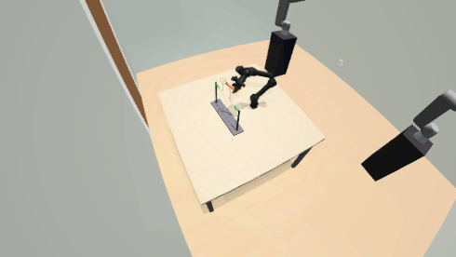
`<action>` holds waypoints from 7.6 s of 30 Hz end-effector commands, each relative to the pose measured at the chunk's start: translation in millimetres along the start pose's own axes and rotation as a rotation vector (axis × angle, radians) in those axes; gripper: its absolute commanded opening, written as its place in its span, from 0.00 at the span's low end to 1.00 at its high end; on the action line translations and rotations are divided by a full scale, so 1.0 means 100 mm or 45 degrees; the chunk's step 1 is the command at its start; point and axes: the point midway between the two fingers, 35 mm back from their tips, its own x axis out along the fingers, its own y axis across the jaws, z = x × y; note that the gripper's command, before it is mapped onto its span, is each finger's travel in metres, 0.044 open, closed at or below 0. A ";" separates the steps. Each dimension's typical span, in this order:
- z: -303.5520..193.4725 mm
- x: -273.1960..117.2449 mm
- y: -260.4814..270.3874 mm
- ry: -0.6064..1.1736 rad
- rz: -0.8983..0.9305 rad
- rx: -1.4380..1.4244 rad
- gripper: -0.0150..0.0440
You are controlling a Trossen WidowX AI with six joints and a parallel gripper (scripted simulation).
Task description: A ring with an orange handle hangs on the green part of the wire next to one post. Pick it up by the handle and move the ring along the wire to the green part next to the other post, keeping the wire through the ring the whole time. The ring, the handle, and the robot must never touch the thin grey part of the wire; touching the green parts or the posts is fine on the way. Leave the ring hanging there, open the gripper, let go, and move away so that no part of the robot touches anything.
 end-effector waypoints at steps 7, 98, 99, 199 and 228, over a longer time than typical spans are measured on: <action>0.01 0.00 -0.04 -0.026 -0.113 -0.171 0.00; 0.29 -0.16 -0.40 -0.231 -1.081 -1.562 0.00; 0.30 -0.16 -0.40 -0.233 -1.091 -1.577 0.00; 0.53 -0.32 -0.46 -0.372 -1.901 -2.753 0.00; 0.00 0.14 -1.05 -0.300 -1.451 -2.104 0.00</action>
